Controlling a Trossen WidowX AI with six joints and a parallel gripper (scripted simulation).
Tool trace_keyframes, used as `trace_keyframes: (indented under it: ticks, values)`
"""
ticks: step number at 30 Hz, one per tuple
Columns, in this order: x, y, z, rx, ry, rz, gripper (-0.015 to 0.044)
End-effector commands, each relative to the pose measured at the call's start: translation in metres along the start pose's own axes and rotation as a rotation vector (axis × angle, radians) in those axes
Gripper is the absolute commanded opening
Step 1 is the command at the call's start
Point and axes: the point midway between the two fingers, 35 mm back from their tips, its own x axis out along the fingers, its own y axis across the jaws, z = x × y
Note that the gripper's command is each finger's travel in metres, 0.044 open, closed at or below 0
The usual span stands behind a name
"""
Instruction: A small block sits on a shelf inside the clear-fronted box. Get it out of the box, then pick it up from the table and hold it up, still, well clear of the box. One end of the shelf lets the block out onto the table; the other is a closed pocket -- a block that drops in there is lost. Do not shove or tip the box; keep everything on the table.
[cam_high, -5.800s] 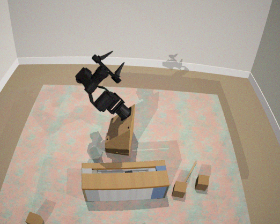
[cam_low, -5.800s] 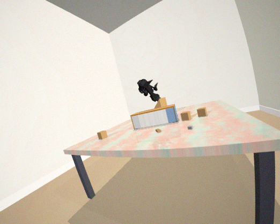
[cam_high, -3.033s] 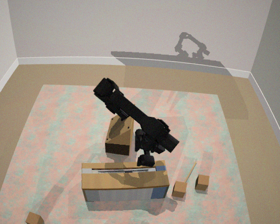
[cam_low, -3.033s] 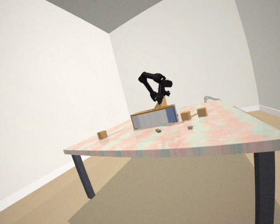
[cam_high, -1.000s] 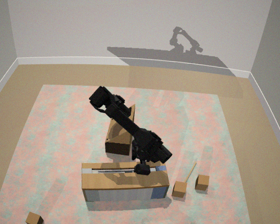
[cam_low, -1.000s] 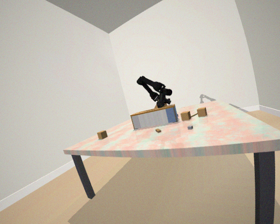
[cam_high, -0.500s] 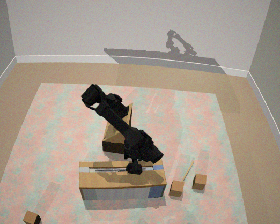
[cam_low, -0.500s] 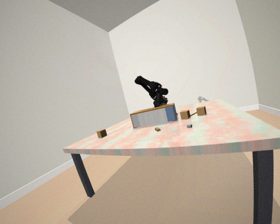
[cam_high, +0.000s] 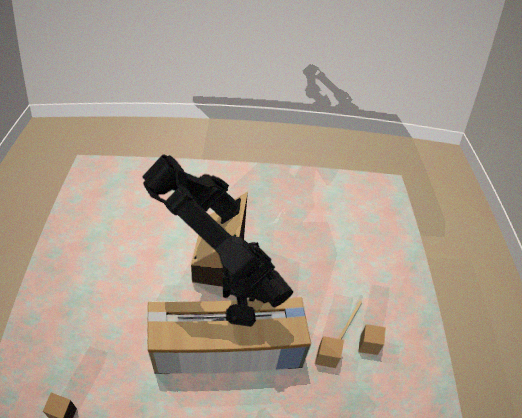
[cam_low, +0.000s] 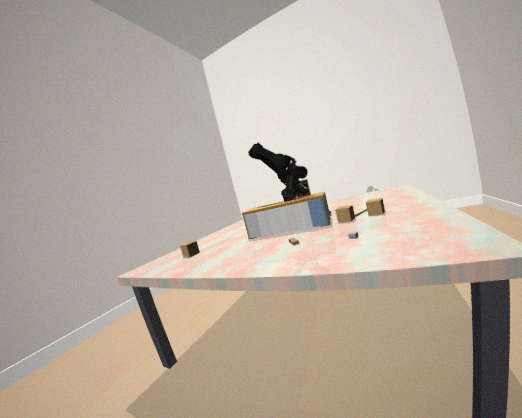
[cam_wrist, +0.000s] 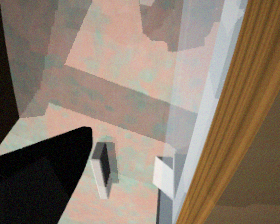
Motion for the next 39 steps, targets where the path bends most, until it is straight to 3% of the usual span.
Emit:
trace_keyframes:
  ticks: [1,39]
  values:
    - [0.002,0.000,-0.006,0.003,0.002,-0.001,0.0400]
    - [0.007,0.002,-0.021,0.002,0.003,-0.001,0.0400]
